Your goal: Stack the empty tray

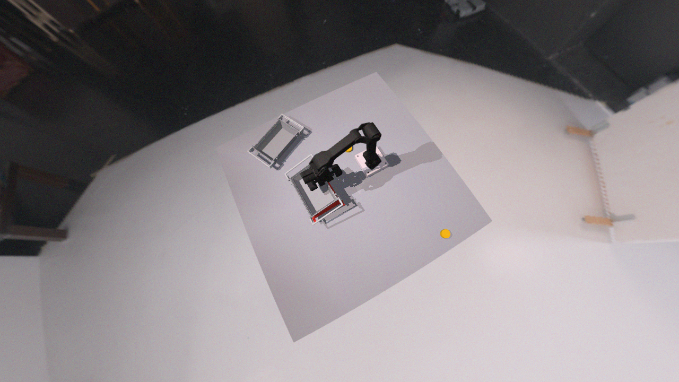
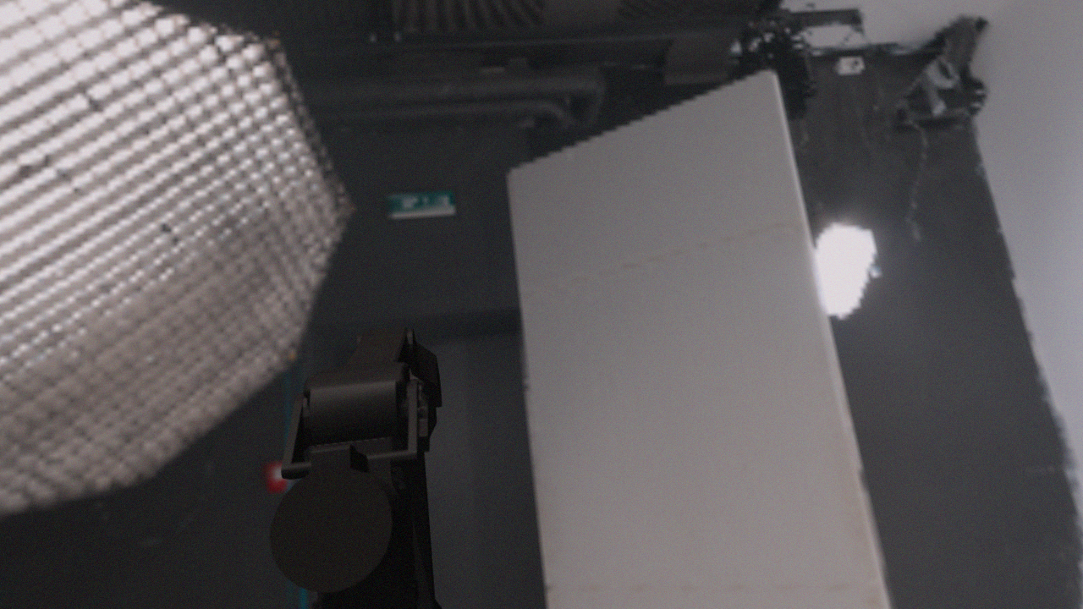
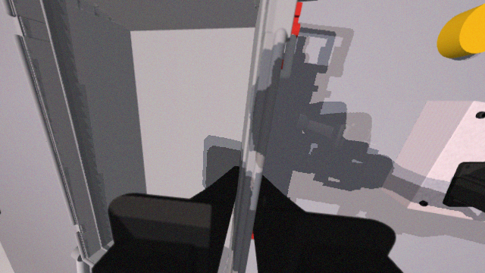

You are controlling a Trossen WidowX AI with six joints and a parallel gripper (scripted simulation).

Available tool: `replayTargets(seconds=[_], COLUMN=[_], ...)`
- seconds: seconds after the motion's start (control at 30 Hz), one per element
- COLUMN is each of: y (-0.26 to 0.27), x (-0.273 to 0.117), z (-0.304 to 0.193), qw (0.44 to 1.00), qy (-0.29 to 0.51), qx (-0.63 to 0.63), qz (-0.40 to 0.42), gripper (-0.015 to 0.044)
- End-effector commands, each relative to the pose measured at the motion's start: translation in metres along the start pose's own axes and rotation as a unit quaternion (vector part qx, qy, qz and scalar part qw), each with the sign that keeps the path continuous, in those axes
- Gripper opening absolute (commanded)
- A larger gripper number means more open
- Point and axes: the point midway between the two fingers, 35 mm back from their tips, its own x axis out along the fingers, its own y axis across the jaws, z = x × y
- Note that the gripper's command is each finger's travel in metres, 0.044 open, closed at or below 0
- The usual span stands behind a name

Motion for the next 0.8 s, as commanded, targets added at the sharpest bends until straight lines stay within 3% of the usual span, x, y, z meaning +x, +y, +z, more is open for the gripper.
replayTargets(seconds=[0.0, 0.77], y=[-0.005, -0.008], x=[0.006, 0.014], z=[0.0, 0.001], qw=[1.0, 1.0], qy=[-0.001, -0.001], qx=[0.001, 0.001], qz=[-0.013, -0.014], gripper=[0.0, 0.0])
